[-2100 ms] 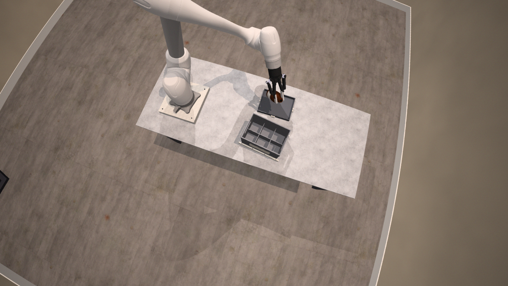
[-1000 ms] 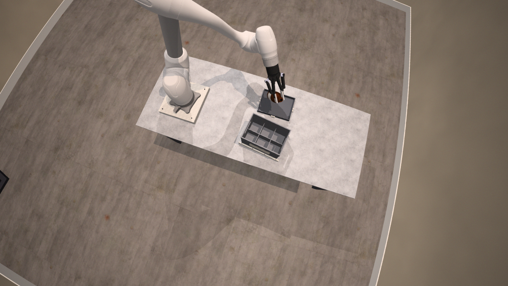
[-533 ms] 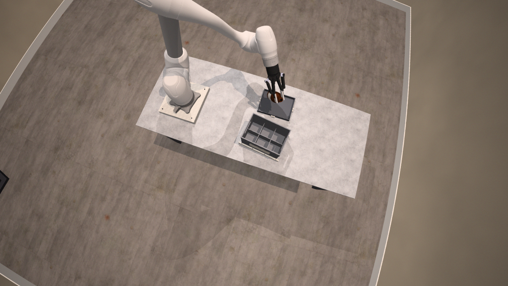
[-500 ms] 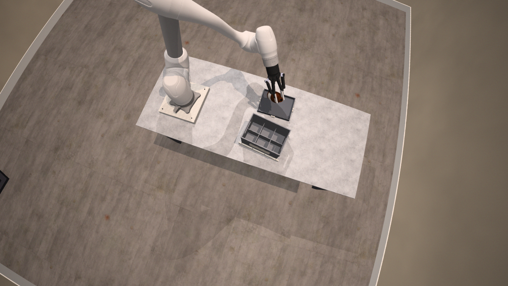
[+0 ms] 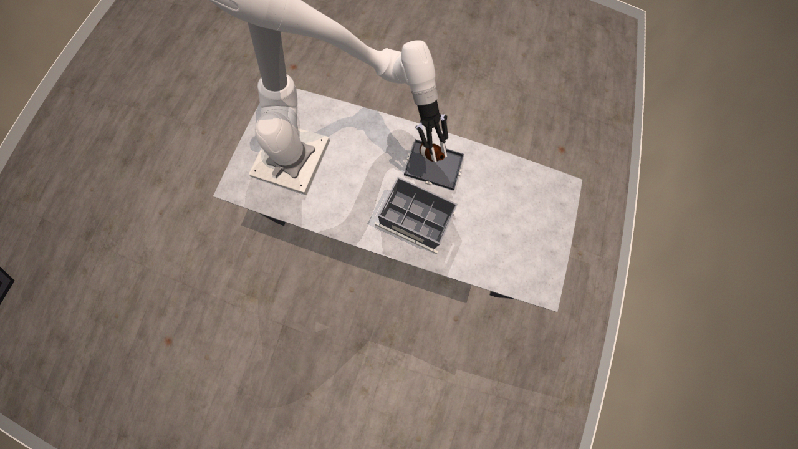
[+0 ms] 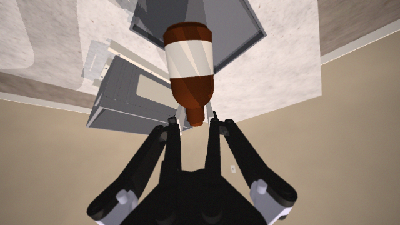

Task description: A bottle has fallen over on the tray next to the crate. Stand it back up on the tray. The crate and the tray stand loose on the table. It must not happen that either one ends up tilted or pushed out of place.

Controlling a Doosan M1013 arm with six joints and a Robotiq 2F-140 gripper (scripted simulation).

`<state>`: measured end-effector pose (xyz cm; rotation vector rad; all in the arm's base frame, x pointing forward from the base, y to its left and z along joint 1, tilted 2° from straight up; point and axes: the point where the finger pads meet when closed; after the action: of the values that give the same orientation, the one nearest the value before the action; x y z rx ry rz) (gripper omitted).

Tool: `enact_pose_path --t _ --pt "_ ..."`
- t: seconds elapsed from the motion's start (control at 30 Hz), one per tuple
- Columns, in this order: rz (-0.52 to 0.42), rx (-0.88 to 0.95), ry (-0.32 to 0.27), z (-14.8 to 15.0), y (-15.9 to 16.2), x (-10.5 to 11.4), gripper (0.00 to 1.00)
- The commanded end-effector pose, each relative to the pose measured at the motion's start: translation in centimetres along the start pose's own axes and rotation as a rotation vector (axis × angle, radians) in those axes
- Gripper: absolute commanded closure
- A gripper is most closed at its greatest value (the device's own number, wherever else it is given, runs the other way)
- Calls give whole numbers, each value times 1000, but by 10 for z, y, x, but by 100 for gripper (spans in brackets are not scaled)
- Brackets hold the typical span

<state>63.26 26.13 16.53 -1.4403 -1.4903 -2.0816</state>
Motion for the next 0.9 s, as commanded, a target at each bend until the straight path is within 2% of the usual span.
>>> enact_pose_path --t 0.0,0.4,0.87 --pt "-1 6 1 -1 -3 -2 90" --pt "-18 6 -2 -1 -3 -3 90" --pt "-98 7 -6 -3 -4 -4 90"
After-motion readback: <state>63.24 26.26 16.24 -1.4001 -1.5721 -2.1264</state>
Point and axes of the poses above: the point where the finger pads meet when closed, its own x axis back along the fingers, its own z axis across the jaws, y = z × x, and after that the axes turned 2 degrees about -x, right-handed
